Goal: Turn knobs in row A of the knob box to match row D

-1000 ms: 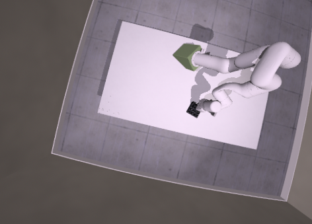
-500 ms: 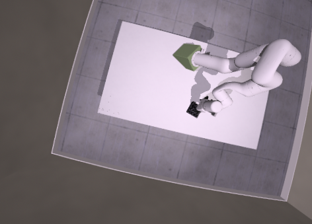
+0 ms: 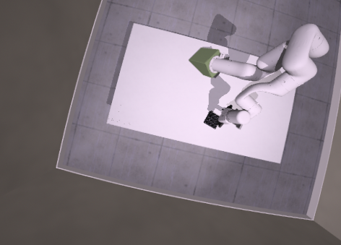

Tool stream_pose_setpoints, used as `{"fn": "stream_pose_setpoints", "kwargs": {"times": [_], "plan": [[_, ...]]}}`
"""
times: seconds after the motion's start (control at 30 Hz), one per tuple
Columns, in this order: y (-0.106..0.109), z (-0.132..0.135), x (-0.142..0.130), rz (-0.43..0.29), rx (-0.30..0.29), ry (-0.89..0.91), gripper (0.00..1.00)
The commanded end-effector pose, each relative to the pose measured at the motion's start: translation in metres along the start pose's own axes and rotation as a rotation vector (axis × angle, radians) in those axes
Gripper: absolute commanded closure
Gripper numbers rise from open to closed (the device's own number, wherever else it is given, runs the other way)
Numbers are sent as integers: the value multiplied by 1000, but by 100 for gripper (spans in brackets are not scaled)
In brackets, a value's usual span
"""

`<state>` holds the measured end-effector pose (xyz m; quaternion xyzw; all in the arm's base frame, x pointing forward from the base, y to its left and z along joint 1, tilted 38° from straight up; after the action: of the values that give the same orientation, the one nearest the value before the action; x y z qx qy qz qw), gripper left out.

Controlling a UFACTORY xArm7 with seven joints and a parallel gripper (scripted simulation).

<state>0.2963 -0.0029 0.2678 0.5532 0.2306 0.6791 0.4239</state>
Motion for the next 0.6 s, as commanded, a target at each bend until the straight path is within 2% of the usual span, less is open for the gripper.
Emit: {"fn": "stream_pose_setpoints", "kwargs": {"times": [0.0, 0.2, 0.57], "plan": [[30, -2, 2, 2, 5, 0, 0], [37, -2, 2, 2, 5, 0, 0], [38, -2, 2, 2, 5, 0, 0]]}}
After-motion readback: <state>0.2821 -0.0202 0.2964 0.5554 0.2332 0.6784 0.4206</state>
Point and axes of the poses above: the point where the finger pads meet when closed, its own y axis back along the fingers, its own z axis across the jaws, x = y × z, the point moved 8 cm from there along y, back along the fingers, and after that the axes turned 12 degrees about y, right-handed, at the moved point
